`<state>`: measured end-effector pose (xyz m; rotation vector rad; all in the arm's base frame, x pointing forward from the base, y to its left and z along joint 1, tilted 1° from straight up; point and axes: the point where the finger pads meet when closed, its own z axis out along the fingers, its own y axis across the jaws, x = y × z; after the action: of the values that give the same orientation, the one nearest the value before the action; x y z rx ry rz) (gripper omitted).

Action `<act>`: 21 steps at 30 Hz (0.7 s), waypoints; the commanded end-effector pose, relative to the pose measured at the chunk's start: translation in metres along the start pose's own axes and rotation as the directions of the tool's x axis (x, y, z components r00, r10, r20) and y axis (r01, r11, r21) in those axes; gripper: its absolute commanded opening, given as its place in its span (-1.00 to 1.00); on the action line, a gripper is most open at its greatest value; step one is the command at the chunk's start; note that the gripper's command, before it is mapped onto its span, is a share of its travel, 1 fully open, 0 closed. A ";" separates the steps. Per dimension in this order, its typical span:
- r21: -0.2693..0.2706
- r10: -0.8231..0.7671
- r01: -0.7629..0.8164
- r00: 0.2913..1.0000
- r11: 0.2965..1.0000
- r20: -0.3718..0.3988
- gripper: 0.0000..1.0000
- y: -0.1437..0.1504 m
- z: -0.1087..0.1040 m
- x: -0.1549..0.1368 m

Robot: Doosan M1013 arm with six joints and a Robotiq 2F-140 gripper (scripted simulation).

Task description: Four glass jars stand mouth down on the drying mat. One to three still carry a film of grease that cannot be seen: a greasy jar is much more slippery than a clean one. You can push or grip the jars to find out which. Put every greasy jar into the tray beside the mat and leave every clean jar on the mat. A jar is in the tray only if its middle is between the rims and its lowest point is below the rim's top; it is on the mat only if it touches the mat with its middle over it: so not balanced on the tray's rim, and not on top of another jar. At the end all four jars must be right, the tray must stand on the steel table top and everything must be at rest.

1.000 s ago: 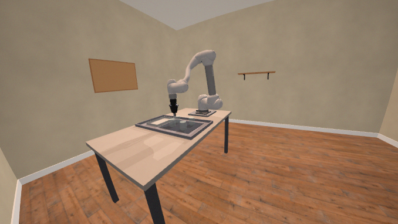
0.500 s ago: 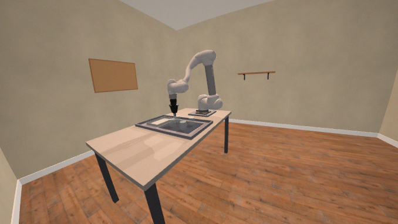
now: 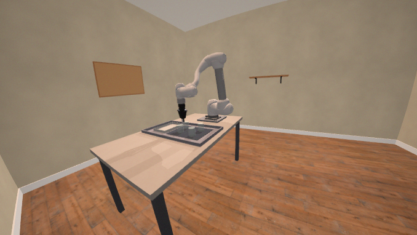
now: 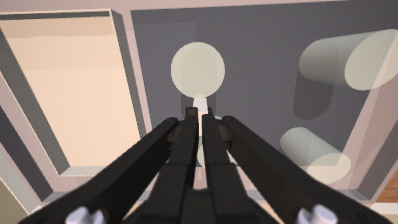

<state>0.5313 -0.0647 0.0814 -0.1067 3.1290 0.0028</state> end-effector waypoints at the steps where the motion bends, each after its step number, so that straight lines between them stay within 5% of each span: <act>1: -0.002 -0.002 0.002 1.000 1.000 -0.002 -1.00 -0.001 0.002 0.005; 21: -0.002 -0.002 0.002 1.000 1.000 -0.002 -1.00 -0.001 0.001 0.008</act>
<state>0.5297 -0.0650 0.0827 -0.1066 3.1266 0.0020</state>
